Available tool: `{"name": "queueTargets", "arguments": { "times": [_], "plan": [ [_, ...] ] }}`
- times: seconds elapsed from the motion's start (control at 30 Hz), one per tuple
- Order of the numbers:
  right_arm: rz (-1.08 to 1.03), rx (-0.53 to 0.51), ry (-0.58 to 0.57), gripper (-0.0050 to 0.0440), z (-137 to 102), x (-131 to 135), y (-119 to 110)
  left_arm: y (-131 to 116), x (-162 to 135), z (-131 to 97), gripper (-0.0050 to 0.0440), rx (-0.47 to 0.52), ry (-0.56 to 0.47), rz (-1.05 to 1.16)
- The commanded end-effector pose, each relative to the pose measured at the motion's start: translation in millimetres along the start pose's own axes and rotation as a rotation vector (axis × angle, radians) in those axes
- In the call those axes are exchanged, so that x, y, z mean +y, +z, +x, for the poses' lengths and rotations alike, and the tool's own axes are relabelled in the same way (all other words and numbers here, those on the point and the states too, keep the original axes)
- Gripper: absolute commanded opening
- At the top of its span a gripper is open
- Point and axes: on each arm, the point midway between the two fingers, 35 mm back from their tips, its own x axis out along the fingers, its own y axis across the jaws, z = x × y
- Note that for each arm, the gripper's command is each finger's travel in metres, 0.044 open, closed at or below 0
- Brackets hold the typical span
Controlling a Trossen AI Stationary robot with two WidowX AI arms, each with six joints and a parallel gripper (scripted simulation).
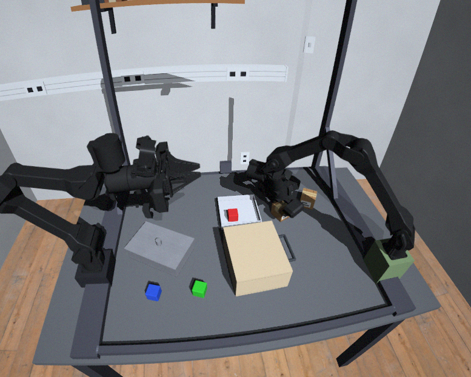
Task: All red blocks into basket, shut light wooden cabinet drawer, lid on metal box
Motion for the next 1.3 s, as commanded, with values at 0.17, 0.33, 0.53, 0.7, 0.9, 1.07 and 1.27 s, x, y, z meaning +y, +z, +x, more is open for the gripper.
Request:
{"name": "queueTargets", "arguments": {
  "times": [0.17, 0.33, 0.53, 0.7, 0.9, 1.07, 1.27],
  "plan": [
    [0.003, -0.035, 0.001, 0.0137, -3.3, -0.2, 12.2, 4.1, 4.5, 10.1, 0.035, 0.002, 0.017, 0.01],
    [0.003, -0.035, 0.001, 0.0137, -3.3, -0.2, 12.2, 0.7, 12.2, -6.7, 0.035, 0.014, 0.045, 0.015],
    [0.003, -0.035, 0.001, 0.0137, -3.3, -0.2, 12.2, 0.5, 9.4, -5.6, 0.035, 0.016, 0.043, 0.015],
    [0.003, -0.035, 0.001, 0.0137, -3.3, -0.2, 12.2, 2.0, 10.7, -9.0, 0.0, 0.02, 0.051, 0.017],
    [0.003, -0.035, 0.001, 0.0137, -3.3, -0.2, 12.2, 2.3, 9.1, -3.8, 0.0, 0.015, 0.038, 0.016],
    [0.003, -0.035, 0.001, 0.0137, -3.3, -0.2, 12.2, 2.3, 9.1, -3.8, -0.0002, 0.015, 0.038, 0.016],
    [0.003, -0.035, 0.001, 0.0137, -3.3, -0.2, 12.2, 5.8, 13.0, -19.2, -0.0004, 0.023, 0.056, 0.022]
  ]
}}
